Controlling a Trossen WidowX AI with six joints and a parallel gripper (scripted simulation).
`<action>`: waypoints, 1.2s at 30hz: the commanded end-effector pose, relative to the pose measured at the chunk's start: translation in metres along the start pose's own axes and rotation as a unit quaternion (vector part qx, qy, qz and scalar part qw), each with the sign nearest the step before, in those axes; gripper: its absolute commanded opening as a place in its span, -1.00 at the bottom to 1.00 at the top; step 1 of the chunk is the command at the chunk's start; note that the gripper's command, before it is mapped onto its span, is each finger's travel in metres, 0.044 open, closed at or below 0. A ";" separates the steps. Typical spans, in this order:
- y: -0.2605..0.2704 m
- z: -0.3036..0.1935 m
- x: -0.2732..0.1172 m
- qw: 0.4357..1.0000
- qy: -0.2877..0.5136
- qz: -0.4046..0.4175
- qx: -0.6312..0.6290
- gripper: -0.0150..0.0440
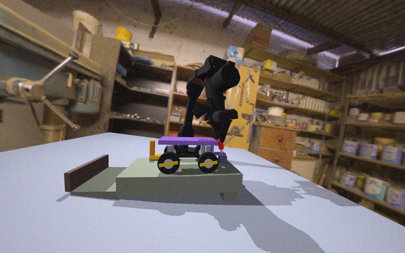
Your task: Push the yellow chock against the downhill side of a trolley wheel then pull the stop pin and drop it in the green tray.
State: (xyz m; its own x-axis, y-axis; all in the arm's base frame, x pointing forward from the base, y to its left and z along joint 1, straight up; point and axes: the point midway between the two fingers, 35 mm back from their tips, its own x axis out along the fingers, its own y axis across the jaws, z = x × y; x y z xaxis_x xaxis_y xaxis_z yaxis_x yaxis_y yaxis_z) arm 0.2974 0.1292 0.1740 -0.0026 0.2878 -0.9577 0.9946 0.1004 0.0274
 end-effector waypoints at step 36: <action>-0.001 -0.001 0.030 1.000 0.001 0.001 0.000 -0.47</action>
State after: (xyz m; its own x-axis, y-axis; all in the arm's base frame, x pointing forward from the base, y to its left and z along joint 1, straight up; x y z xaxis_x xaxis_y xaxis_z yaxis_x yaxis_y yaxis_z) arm 0.2964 0.1385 0.1456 -0.0018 0.2911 -0.9567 0.9945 0.1007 0.0287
